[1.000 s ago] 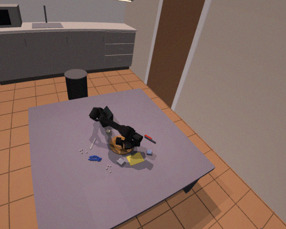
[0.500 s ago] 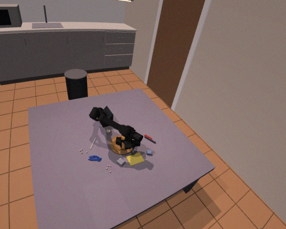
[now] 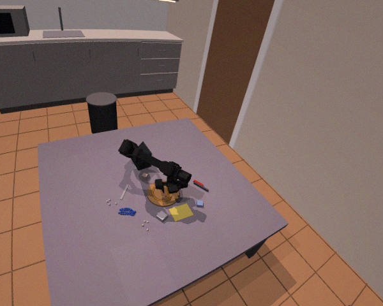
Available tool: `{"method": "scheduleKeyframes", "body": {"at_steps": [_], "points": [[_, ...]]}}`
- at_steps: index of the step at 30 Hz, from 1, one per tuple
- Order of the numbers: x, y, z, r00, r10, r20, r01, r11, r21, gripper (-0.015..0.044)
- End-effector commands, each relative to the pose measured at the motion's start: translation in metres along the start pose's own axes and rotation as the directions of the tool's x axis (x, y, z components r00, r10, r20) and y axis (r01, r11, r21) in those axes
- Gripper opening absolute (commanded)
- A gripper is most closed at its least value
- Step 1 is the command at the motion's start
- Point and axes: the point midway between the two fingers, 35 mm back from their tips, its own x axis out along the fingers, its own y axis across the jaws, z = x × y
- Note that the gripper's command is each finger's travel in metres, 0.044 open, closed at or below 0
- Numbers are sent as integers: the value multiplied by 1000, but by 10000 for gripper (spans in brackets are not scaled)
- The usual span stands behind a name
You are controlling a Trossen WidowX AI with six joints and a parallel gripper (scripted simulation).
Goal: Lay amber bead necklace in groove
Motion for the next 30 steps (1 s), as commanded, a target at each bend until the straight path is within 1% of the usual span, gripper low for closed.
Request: {"method": "scheduleKeyframes", "body": {"at_steps": [1,3,7,14,20,21,30], "points": [[-10,-1,-33,1000,3,-3,-3,983,-183,177],[-14,-2,-49,1000,1,-3,-2,964,-268,125],[-19,-7,-74,1000,-3,-3,1,916,-402,120],[-19,-8,-76,1000,-3,-3,2,913,-408,120],[-3,-8,-76,1000,-4,-3,2,913,-408,120],[-12,-6,-74,1000,4,-1,-4,918,-396,120],[-2,-6,-74,1000,2,-1,-2,917,-400,120]]}}
